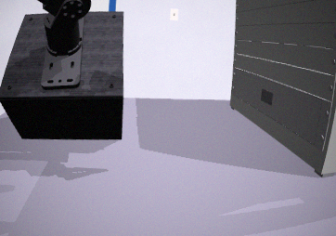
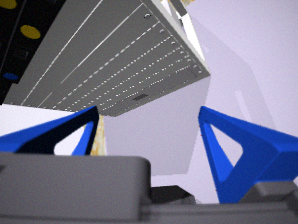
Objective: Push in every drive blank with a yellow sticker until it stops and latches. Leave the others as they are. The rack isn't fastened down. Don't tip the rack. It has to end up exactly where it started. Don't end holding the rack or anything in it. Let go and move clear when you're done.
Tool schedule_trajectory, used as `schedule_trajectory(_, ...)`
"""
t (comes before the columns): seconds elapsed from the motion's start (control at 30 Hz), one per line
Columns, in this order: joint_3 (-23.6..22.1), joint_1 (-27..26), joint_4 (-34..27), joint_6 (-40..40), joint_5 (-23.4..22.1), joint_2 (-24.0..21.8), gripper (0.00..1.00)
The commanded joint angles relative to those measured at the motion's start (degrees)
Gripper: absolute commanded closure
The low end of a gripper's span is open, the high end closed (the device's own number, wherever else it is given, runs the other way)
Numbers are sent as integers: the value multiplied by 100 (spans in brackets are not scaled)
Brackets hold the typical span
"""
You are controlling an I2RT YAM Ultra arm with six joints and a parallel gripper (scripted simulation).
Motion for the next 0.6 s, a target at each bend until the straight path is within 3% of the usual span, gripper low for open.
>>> schedule_trajectory(0.0,-224,306,506,452,108,-221,0)
schedule_trajectory(0.37,-1052,1191,1460,1510,599,-609,0)
schedule_trajectory(0.5,-1089,1246,1515,1526,692,-611,0)
schedule_trajectory(0.57,-1373,1552,1892,1888,859,-709,0)
